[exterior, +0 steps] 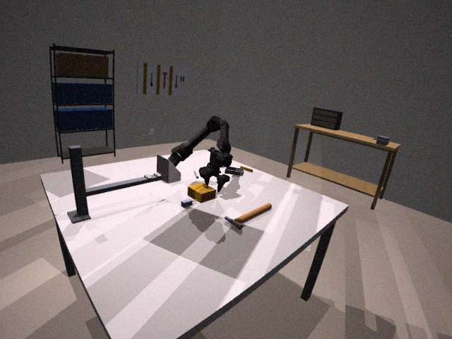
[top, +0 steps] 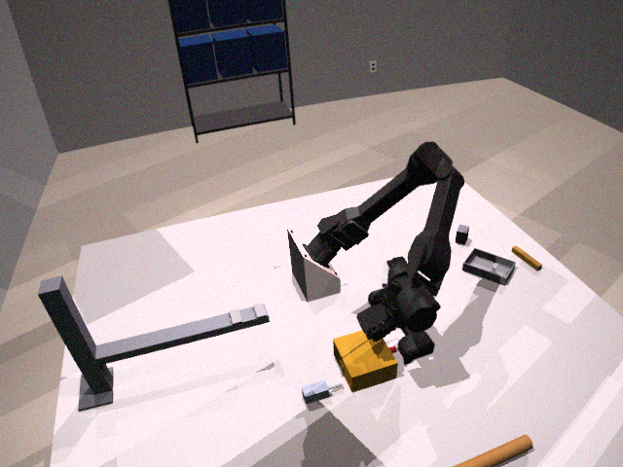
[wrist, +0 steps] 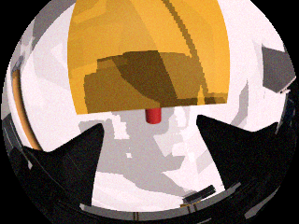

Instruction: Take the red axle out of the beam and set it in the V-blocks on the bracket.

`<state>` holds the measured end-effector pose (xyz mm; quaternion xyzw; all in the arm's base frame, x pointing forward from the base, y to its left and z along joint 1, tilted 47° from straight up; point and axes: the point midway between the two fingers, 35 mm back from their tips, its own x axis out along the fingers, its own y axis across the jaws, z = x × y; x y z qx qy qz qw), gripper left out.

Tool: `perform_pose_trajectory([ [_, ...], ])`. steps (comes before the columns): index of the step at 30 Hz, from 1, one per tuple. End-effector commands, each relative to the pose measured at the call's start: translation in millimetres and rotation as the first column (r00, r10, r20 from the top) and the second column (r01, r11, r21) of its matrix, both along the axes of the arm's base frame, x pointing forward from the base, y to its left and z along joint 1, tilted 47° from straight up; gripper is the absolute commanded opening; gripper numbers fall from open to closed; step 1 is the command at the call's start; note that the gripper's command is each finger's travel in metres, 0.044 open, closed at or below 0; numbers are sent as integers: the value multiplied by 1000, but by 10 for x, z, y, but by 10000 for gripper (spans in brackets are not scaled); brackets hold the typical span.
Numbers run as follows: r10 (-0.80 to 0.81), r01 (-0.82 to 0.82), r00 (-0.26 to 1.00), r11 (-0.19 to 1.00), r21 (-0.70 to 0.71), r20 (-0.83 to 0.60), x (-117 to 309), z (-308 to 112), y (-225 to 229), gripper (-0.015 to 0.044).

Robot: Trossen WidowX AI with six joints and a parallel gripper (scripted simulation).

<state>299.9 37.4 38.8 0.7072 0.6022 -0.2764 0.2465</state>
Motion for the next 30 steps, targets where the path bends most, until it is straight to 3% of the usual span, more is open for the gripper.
perform_pose_trajectory([
  [1,-1,1,1000,1000,10,-8,-19,-50,66,440],
  [10,-1,1,1000,1000,10,-8,-19,-55,72,440],
  [25,2,-2,1000,1000,2,-3,-7,-49,58,46],
  [30,2,-2,1000,1000,2,-3,-7,-49,58,13],
])
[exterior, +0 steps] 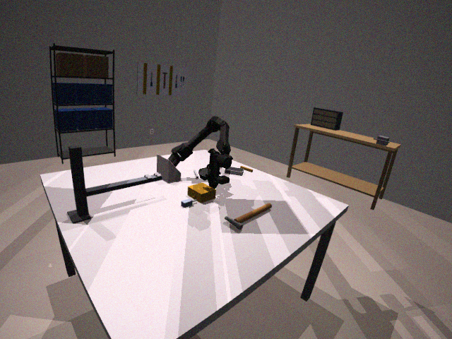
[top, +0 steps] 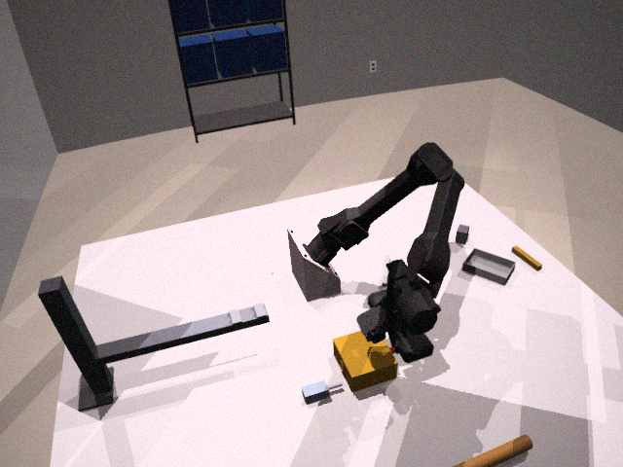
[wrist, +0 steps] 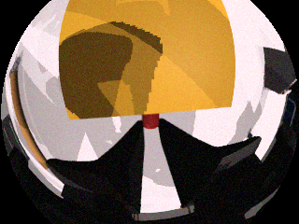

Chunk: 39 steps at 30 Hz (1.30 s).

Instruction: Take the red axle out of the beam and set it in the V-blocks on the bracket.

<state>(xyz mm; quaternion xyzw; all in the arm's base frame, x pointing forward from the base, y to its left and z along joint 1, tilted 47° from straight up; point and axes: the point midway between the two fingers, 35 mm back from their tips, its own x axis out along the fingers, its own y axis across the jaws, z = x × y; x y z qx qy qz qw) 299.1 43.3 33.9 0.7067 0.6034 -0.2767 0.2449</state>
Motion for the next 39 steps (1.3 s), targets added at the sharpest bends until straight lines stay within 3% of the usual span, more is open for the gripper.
perform_pose_trajectory([
  [1,0,0,1000,1000,0,0,1,1,0,6],
  [39,-2,2,1000,1000,1,-2,83,368,339,0],
])
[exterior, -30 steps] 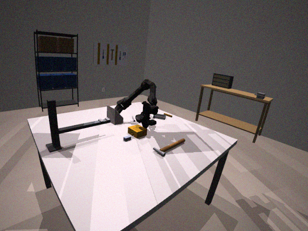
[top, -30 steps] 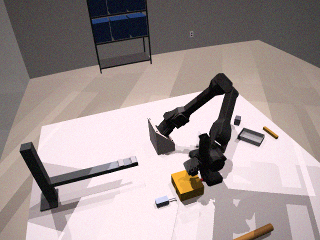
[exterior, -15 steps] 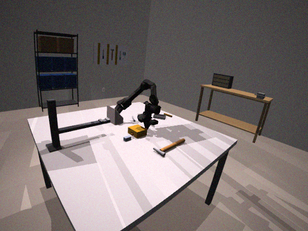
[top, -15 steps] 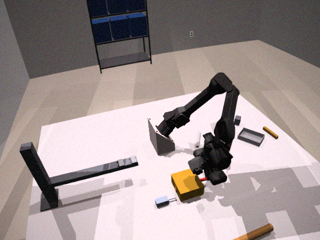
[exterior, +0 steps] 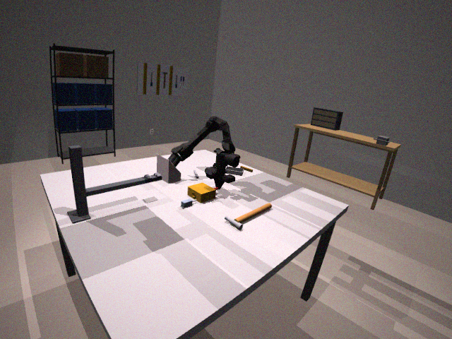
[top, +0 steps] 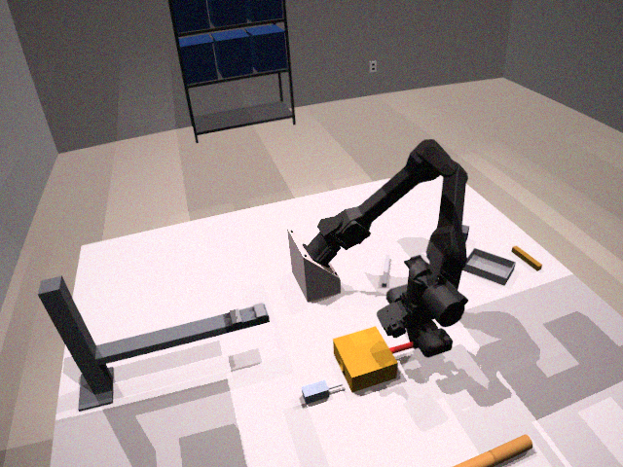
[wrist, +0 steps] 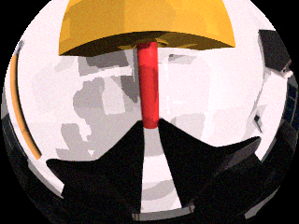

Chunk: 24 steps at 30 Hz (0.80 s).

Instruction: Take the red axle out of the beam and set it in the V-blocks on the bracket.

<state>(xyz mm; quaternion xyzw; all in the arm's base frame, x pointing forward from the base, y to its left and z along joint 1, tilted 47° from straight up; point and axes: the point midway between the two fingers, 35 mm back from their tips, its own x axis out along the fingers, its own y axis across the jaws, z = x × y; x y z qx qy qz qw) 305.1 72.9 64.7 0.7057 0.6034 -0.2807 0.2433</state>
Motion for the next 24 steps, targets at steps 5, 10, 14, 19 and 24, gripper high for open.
perform_pose_trajectory([
  [5,0,0,1000,1000,5,6,27,116,97,0],
  [10,0,0,1000,1000,7,6,28,172,153,0],
  [14,-1,1,1000,1000,9,5,29,218,198,0],
  [19,-1,1,1000,1000,11,5,28,275,255,0],
  [24,-1,1,1000,1000,14,5,28,330,314,0],
])
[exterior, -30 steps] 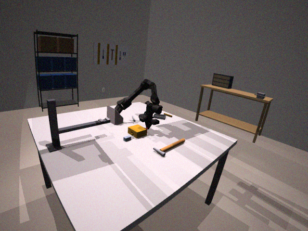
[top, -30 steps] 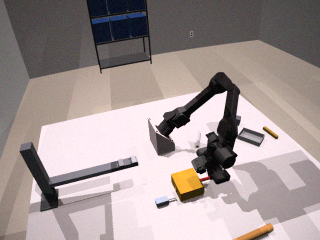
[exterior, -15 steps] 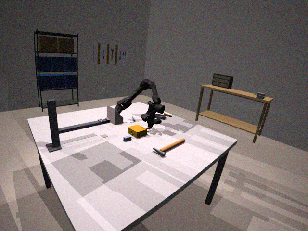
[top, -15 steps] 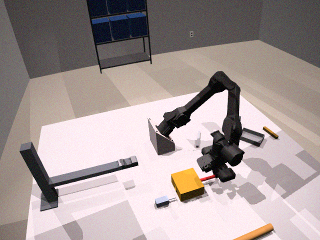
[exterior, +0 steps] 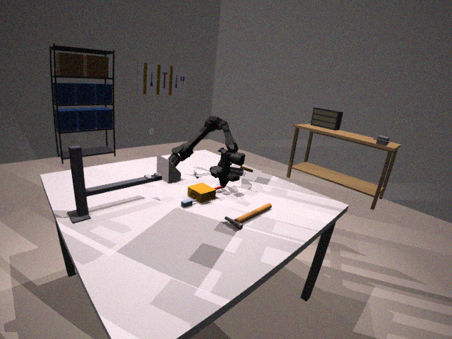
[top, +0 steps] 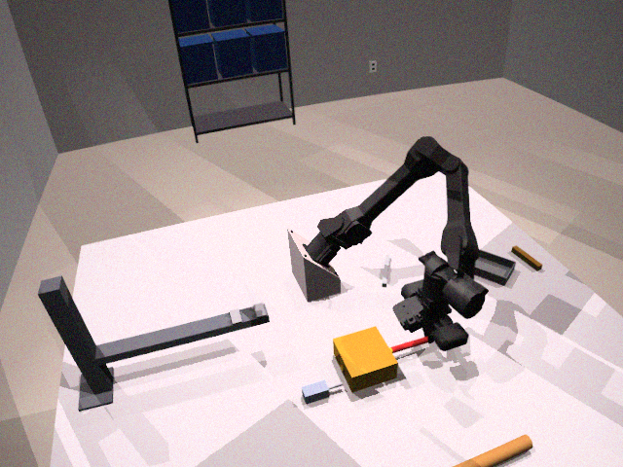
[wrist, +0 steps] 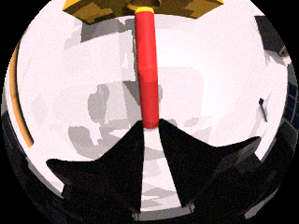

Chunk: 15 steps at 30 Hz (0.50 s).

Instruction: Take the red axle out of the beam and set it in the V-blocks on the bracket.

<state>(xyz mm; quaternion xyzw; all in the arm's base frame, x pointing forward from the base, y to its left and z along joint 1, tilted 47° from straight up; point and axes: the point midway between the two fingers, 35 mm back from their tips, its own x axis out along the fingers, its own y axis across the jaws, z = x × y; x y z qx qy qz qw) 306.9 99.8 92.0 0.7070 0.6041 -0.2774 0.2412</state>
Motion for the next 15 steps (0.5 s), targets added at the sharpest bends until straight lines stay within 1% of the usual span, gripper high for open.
perform_pose_trajectory([
  [1,-1,1,1000,1000,6,2,11,65,56,0],
  [15,-1,1,1000,1000,7,3,38,-1,129,0],
])
